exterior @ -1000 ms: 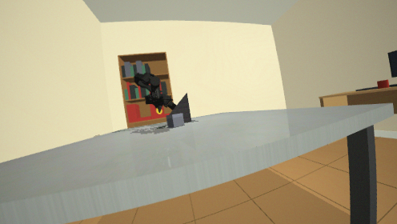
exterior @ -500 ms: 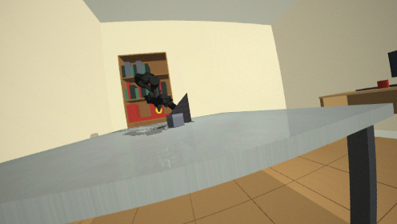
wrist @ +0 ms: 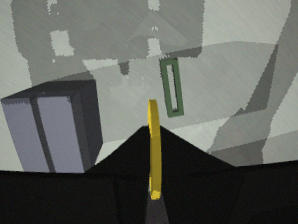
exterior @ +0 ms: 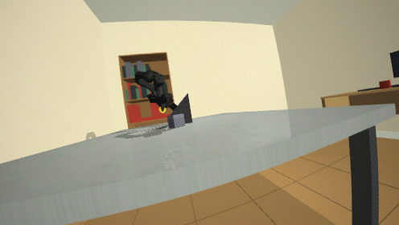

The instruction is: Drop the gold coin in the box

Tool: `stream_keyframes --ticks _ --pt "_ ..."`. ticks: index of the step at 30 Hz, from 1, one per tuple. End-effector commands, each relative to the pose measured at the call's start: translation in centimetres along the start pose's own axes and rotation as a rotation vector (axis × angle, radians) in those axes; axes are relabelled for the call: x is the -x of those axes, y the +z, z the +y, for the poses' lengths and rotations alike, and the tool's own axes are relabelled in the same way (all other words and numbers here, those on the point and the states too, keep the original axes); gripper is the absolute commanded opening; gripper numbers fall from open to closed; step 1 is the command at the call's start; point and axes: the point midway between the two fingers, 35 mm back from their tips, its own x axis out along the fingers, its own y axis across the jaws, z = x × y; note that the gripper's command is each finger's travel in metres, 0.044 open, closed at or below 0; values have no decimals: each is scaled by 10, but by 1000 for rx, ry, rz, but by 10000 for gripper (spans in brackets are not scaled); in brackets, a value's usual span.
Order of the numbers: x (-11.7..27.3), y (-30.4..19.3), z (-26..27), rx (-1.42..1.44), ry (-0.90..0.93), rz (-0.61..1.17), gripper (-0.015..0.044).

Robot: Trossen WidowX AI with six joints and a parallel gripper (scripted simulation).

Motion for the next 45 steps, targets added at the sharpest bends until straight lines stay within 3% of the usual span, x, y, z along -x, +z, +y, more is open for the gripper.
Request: stream_keyframes --ticks 1,33,45 --pt "0 -3 12 0 1 5 0" --pt "-3 -26 87 -2 1 3 0" --pt "-2 -23 83 -1 3 -1 0"
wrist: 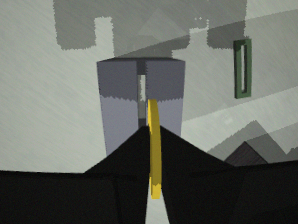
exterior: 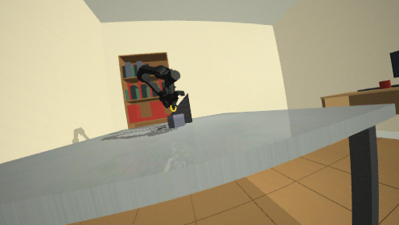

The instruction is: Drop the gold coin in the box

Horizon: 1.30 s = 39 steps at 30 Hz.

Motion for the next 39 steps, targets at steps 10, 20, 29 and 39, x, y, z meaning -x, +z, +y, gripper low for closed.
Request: stream_keyframes --ticks 10,20,29,39 --pt "0 -1 4 -3 3 -1 0" --pt "-2 -4 5 -3 3 -1 0" --pt "-1 -4 5 -3 4 -3 0" --pt "-3 -3 5 -2 5 -4 0"
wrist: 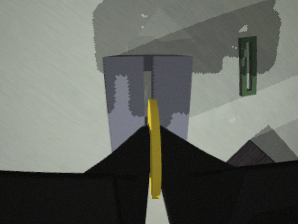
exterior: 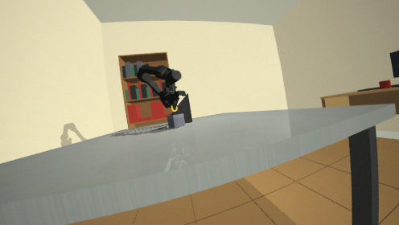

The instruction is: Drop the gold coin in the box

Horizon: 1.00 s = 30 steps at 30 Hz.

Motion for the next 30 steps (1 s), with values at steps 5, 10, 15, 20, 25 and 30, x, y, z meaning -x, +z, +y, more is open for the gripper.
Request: stream_keyframes --ticks 5,10,15,20,25,30 --pt "-5 0 0 8 1 -1 0" --pt "-7 0 0 11 1 -1 0" --pt "-9 0 0 10 1 -1 0" --pt "-12 0 0 10 1 -1 0" --pt "-14 0 0 10 1 -1 0" --pt "-16 0 0 10 1 -1 0"
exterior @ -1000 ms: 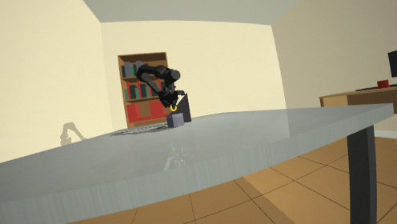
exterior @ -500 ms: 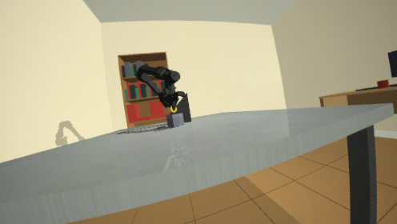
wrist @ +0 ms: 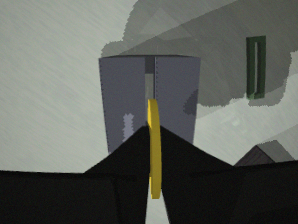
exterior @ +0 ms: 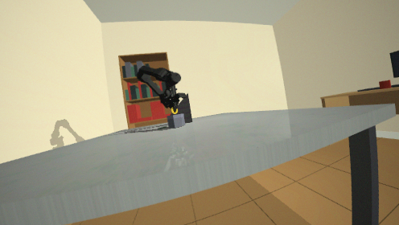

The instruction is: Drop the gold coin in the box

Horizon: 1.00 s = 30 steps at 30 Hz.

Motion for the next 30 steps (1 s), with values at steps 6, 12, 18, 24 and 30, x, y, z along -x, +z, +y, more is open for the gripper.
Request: stream_keyframes --ticks 6,12,18,24,30 --pt "-2 0 0 0 0 0 26" --pt "-2 0 0 0 0 0 161" --pt "-2 0 0 0 0 0 161" --pt "12 0 0 1 0 0 266" --pt "42 -1 -1 7 -7 0 423"
